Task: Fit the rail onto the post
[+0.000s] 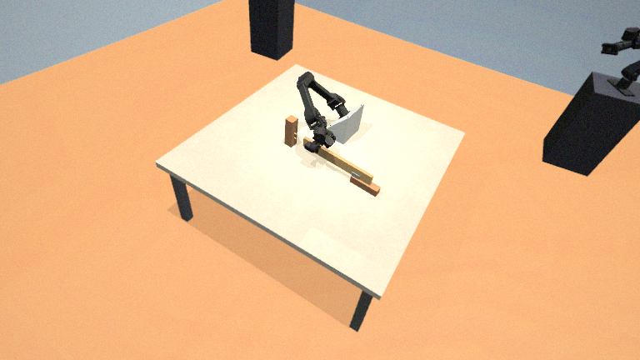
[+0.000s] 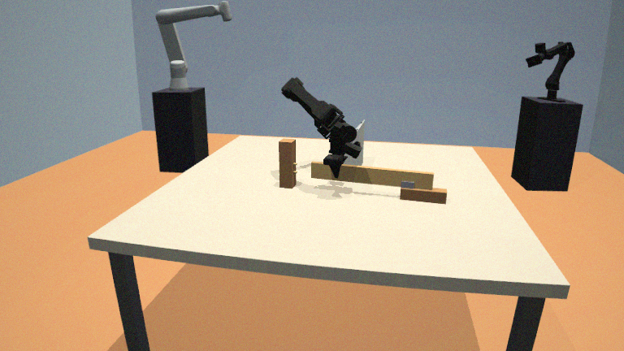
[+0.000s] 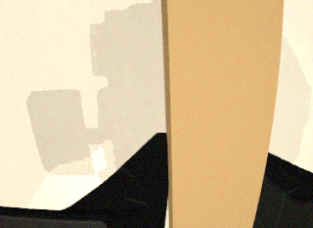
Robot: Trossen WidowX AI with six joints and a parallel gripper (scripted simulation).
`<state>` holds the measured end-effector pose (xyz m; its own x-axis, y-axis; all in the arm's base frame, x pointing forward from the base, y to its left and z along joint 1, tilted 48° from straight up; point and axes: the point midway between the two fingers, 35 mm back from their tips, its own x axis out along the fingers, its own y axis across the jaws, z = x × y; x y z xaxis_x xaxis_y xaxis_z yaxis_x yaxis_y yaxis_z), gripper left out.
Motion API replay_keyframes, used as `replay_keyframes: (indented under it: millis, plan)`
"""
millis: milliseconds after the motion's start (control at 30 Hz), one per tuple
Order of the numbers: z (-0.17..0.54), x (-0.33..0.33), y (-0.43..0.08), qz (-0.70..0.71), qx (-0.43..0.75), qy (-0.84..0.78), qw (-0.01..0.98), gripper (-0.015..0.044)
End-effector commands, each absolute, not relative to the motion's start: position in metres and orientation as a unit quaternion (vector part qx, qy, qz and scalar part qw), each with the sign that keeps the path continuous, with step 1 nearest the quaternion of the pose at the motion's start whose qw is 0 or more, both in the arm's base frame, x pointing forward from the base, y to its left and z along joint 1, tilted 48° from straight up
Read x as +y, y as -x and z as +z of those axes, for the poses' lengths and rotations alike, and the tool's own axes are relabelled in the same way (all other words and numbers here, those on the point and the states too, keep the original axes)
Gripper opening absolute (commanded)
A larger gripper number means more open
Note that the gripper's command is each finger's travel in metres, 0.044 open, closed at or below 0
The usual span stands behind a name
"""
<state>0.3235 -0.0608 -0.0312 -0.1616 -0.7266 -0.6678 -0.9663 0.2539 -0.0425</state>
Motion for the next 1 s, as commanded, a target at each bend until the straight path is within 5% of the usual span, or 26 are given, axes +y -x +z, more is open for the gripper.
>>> replay_keyframes:
  millis: [0,967]
  plan:
    - [-0.0303,-0.0573,-0.3246,0.204,0.732,0.578,0.297,0.0000]
    - [-0.0270,-0.0624,-0.3235,0.204,0.732,0.578,0.297,0.0000]
